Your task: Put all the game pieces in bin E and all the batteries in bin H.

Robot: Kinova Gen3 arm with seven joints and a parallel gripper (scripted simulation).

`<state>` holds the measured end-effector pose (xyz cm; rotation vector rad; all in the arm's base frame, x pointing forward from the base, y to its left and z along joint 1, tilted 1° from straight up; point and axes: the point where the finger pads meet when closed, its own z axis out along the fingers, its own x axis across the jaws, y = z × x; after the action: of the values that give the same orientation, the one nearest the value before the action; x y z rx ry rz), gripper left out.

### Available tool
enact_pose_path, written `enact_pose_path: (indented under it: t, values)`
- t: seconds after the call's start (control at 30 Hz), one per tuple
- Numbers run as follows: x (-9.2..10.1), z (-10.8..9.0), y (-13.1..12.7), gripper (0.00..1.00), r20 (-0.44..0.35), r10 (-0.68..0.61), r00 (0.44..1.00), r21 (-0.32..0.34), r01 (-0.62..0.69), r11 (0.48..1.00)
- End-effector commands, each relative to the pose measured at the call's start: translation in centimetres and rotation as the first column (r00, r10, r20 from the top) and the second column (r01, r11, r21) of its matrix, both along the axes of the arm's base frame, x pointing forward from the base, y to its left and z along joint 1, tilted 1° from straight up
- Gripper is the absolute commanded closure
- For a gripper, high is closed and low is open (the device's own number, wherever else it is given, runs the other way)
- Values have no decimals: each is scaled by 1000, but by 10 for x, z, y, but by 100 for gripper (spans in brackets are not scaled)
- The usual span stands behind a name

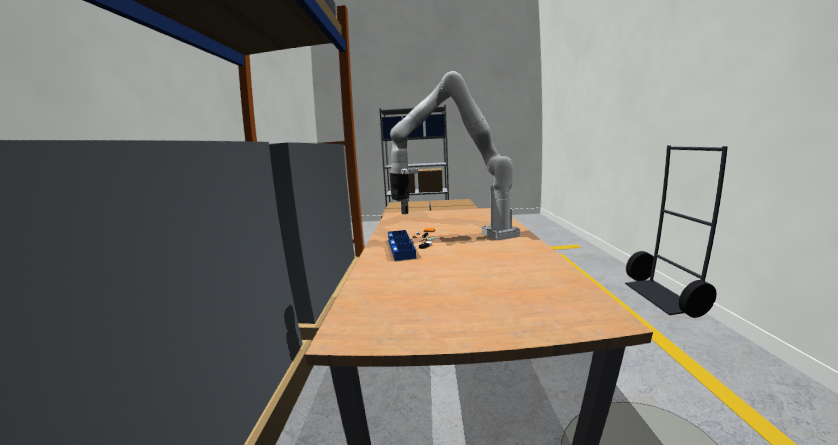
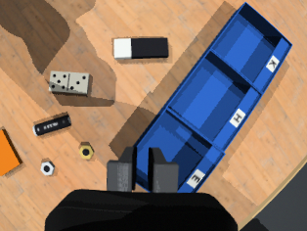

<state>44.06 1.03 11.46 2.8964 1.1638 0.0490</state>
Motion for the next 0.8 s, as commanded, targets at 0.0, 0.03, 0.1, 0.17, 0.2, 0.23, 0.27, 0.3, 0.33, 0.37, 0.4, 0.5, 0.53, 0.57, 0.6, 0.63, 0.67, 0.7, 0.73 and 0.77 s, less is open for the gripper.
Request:
enact_pose_path:
  t: [0.0,0.03,0.1,0.17,0.2,0.23,0.27,0.3,0.33,0.37,0.4,0.5,0.53,0.57,0.6,0.63,0.67,0.7,0.73,0.77]
  values:
    - [11,-27,9,69,-27,-107,994,-10,107,994]
    - [17,-33,11,69,-27,-156,987,-10,156,988]
    - [28,-44,16,69,-25,-254,967,-9,254,967]
    - [36,-53,19,69,-23,-349,937,-8,349,937]
    - [36,-53,19,69,-23,-396,918,-7,396,918]
    - [36,-53,19,69,-22,-441,897,-6,441,897]
    - [36,-53,19,69,-21,-485,874,-6,485,874]
    - [36,-53,19,69,-21,-528,849,-5,528,849]
    - [36,-53,19,69,-21,-528,849,-5,528,849]
    - [36,-53,19,69,-21,-528,849,-5,528,849]
    - [36,-53,19,69,-20,-570,821,-4,570,822]
    - [36,-53,19,69,-19,-686,727,-1,687,727]
    - [36,-53,19,69,-19,-722,692,-1,722,692]
    - [36,-53,19,69,-18,-756,655,0,756,655]
    - [36,-53,19,69,-18,-787,616,1,787,616]
    - [36,-53,19,69,-18,-817,576,2,817,576]
    - [36,-53,19,69,-18,-845,535,3,845,535]
    - [36,-53,19,69,-17,-871,492,4,871,492]
    - [36,-53,19,69,-17,-894,448,5,894,448]
    - [36,-53,19,69,-17,-915,402,6,915,402]
